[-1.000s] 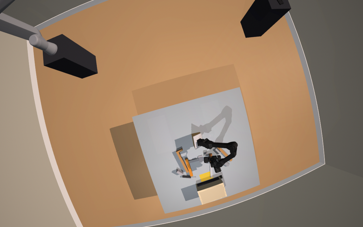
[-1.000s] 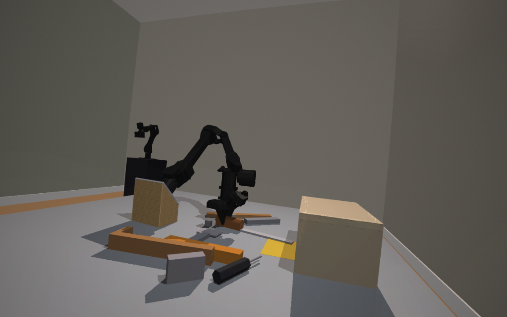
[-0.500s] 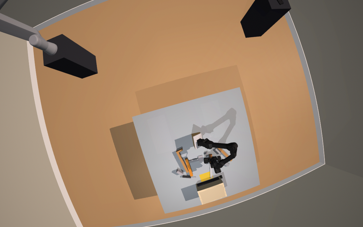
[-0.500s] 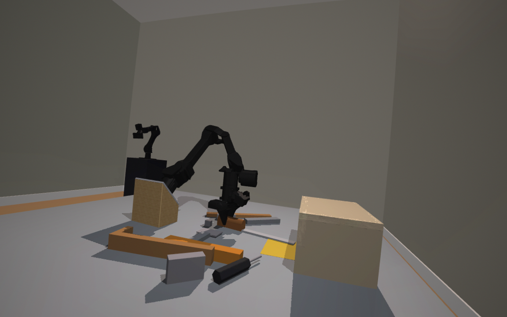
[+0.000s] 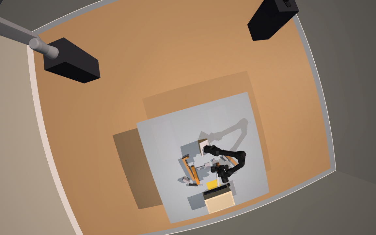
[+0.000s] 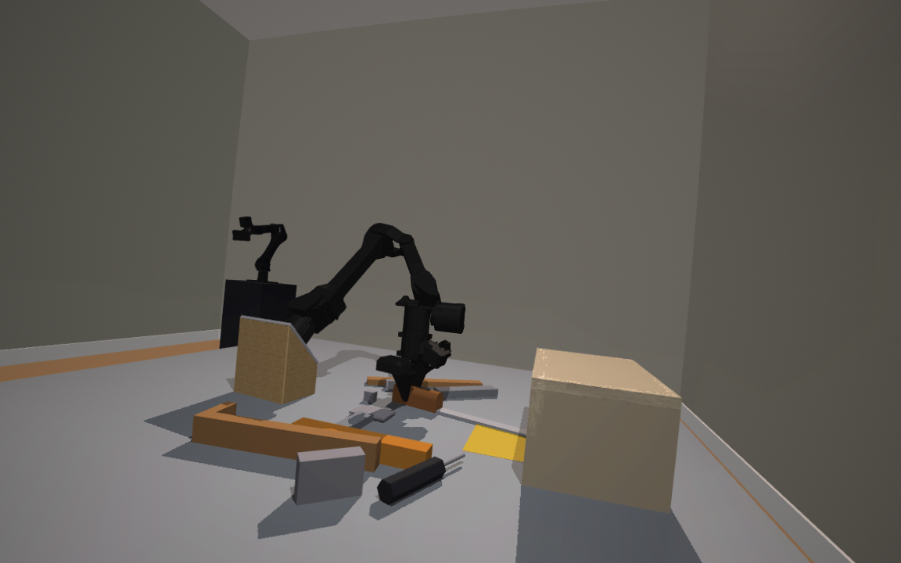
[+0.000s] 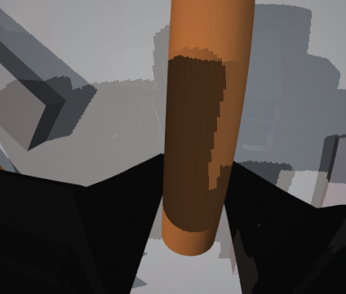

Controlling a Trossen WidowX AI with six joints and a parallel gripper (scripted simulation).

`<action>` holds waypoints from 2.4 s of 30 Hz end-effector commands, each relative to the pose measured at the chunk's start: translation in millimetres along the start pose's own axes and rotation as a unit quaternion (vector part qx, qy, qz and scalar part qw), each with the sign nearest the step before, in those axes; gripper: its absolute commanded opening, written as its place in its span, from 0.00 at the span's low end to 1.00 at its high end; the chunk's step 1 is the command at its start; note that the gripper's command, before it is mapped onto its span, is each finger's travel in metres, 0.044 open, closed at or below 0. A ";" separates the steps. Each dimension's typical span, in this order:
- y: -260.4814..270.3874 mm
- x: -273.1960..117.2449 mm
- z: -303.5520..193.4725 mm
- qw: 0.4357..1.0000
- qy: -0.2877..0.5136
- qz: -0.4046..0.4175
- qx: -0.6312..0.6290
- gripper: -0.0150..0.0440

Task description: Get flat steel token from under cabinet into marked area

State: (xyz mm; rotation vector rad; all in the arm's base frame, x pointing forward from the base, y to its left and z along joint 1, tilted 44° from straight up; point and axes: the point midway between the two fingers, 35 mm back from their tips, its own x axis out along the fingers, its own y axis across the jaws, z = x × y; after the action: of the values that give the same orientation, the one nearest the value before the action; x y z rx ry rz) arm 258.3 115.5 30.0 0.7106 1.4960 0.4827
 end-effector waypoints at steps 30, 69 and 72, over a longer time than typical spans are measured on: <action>0.1 -0.7 39.8 1.000 0.000 0.001 -0.001 0.25; -0.6 -1.5 82.4 1.000 -0.001 0.001 -0.002 0.25; -0.6 -1.6 85.5 1.000 -0.001 0.001 -0.002 0.25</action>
State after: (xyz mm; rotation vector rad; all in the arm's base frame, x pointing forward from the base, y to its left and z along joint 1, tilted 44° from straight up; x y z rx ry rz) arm 338.2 103.1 24.6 0.7115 1.4957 0.4783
